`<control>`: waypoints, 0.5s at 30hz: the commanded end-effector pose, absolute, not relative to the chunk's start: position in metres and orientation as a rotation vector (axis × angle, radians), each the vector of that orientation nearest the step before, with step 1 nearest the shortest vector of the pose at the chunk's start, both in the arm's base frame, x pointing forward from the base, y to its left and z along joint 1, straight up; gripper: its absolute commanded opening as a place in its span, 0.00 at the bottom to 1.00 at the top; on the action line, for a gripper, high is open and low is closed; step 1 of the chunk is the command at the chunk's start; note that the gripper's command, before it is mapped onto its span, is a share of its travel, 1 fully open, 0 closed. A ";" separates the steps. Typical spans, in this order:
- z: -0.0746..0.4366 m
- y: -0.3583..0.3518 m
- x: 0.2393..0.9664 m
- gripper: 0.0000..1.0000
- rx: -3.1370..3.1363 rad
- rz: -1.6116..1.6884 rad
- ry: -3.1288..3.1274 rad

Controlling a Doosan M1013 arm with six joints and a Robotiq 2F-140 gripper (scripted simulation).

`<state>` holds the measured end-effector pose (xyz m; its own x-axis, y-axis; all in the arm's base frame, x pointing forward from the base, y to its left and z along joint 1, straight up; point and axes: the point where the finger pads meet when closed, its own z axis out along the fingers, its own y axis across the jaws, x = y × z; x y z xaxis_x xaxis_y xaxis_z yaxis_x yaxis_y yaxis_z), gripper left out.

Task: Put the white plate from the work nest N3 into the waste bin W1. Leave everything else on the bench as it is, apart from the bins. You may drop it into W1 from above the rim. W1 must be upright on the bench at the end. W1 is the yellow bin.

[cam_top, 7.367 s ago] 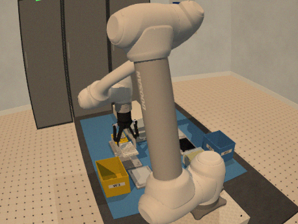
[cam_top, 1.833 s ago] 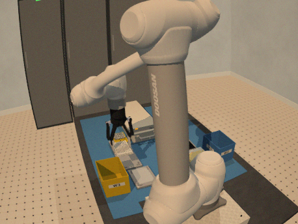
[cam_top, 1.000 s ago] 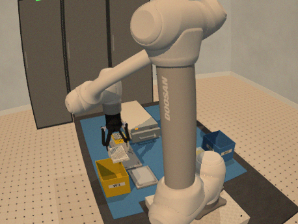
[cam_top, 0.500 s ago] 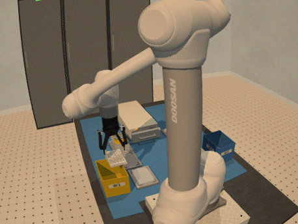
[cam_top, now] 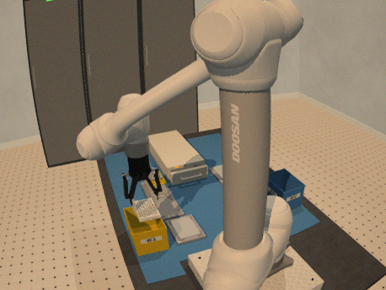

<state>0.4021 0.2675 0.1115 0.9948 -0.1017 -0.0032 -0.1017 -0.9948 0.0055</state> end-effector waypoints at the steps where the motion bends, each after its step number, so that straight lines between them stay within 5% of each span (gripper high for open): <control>1: 0.112 0.274 0.393 0.10 3.133 -0.002 -0.165; 15: 0.112 0.289 0.377 0.10 3.133 -0.002 -0.165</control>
